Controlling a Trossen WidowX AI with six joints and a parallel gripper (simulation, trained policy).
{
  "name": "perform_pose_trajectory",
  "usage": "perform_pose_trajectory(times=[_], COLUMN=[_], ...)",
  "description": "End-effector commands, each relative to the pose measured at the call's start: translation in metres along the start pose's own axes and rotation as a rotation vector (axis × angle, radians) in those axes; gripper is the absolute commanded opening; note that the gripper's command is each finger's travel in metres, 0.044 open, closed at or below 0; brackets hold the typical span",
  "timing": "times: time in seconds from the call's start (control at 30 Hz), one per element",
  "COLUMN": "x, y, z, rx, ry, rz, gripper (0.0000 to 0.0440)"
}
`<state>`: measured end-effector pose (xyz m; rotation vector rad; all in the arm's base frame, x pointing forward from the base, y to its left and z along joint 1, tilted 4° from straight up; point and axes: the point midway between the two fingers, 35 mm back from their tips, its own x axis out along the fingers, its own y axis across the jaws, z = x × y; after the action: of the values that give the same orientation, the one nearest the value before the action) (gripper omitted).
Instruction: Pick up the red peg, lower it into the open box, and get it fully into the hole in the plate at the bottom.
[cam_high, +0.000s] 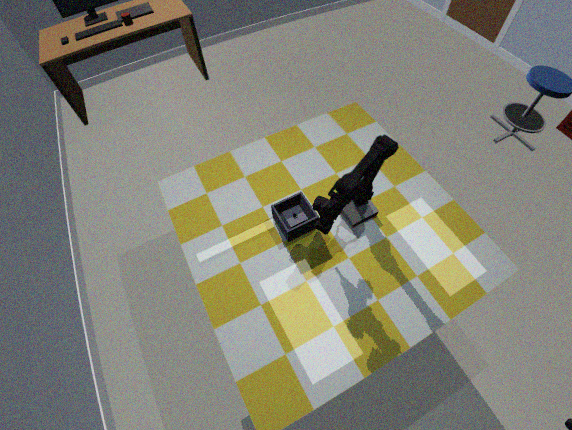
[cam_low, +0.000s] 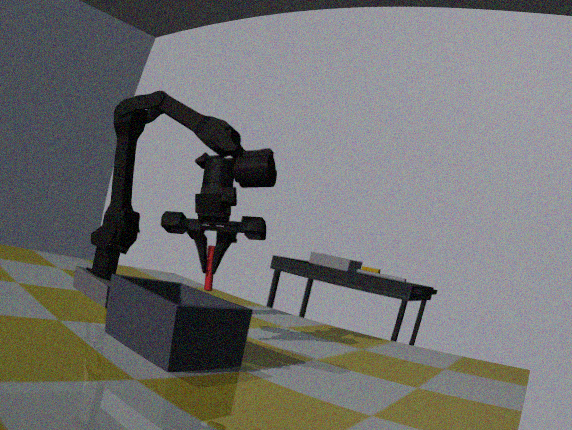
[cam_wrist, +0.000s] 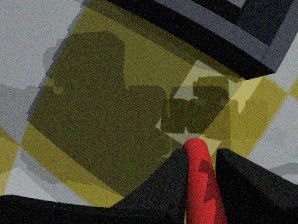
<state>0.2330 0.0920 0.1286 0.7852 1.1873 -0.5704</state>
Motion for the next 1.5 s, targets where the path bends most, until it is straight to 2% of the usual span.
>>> perform_pose_trajectory(times=[0.0, 0.4, 0.8, 1.37, 1.47], x=[-0.003, -0.002, 0.013, 0.054, 0.064], y=[0.003, 0.002, -0.005, -0.014, -0.016], z=[0.017, 0.072, 0.116, 0.141, 0.142], rx=[0.015, 0.09, 0.159, 0.192, 0.182], ry=[-0.028, -0.096, -0.127, -0.067, -0.055], rz=[-0.001, -0.017, -0.043, -0.1, -0.118], gripper=[0.0, 0.0, 0.0001, 0.0014, 0.0051])
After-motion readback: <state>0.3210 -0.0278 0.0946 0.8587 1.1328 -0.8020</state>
